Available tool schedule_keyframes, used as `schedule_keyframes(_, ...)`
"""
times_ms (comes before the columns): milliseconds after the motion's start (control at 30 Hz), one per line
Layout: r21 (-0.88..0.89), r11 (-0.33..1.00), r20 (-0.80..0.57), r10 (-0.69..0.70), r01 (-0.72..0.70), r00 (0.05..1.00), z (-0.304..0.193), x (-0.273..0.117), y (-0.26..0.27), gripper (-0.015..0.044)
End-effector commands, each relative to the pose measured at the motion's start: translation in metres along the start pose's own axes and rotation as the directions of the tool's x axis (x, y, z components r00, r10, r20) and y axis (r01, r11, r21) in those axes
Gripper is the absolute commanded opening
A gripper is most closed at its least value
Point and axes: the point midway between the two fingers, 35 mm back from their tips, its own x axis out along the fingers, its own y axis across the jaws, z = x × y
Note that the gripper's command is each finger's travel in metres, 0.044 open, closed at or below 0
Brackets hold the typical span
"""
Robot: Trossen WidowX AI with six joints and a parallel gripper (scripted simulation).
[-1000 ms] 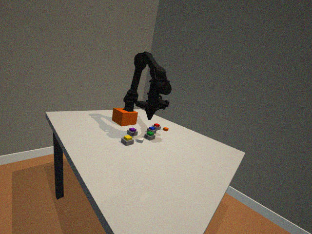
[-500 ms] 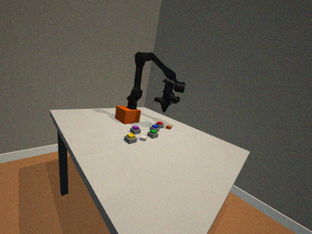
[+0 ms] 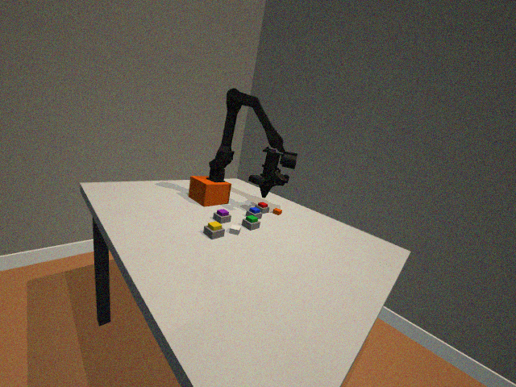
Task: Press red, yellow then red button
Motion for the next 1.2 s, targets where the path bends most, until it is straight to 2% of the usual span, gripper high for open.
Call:
schedule_keyframes(0,0.005,1.0,0.01,0.008,-0.008,1.0,0.001,0.005,0.001,0.002)
schedule_keyframes(667,0.005,1.0,0.01,0.008,-0.008,1.0,0.001,0.038,0.001,0.002)
schedule_keyframes(1167,0.005,1.0,0.01,0.008,-0.008,1.0,0.001,0.039,0.001,0.002)
